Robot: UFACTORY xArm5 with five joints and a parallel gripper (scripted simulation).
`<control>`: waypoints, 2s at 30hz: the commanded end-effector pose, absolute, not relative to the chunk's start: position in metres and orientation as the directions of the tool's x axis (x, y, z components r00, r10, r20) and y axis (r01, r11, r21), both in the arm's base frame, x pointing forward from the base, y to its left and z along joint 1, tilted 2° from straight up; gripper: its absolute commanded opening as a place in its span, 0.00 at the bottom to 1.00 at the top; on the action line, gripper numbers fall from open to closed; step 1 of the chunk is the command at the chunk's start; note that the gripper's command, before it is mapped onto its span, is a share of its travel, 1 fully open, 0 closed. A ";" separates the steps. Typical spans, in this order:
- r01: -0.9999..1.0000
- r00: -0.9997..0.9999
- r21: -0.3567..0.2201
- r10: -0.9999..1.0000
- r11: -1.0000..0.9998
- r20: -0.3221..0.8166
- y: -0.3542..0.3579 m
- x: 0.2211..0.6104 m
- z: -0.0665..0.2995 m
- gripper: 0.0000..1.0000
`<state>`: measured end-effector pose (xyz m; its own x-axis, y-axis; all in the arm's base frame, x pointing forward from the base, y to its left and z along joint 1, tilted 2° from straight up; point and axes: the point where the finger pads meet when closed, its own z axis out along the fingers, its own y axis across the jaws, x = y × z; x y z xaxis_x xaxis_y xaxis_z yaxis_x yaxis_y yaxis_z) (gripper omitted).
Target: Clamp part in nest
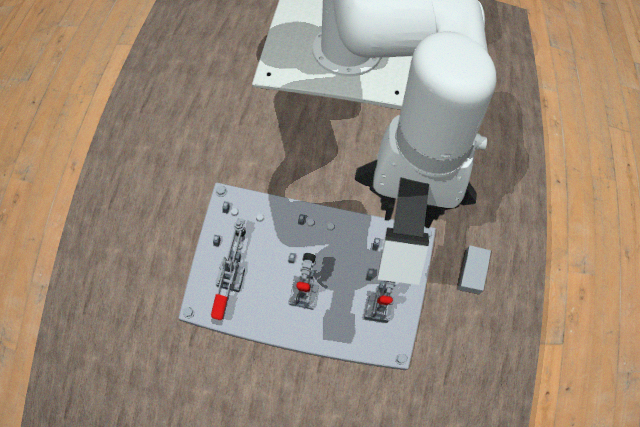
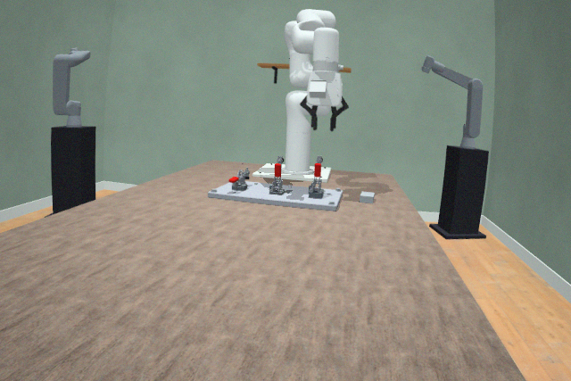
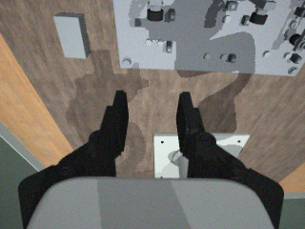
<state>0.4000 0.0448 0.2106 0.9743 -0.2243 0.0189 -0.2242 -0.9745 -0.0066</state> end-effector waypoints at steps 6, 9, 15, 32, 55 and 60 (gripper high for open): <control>-0.224 0.974 -0.008 -0.224 -0.975 0.022 0.045 0.401 0.212 1.00; -0.224 0.974 -0.008 -0.224 -0.975 0.022 0.045 0.401 0.212 1.00; -0.224 0.974 -0.008 -0.224 -0.975 0.022 0.045 0.401 0.212 1.00; -0.224 0.974 -0.008 -0.224 -0.975 0.022 0.045 0.401 0.212 1.00; -0.228 0.973 -0.008 -0.228 -0.974 0.023 0.045 0.401 0.211 1.00; -0.229 0.973 -0.008 -0.229 -0.973 0.024 0.045 0.401 0.210 1.00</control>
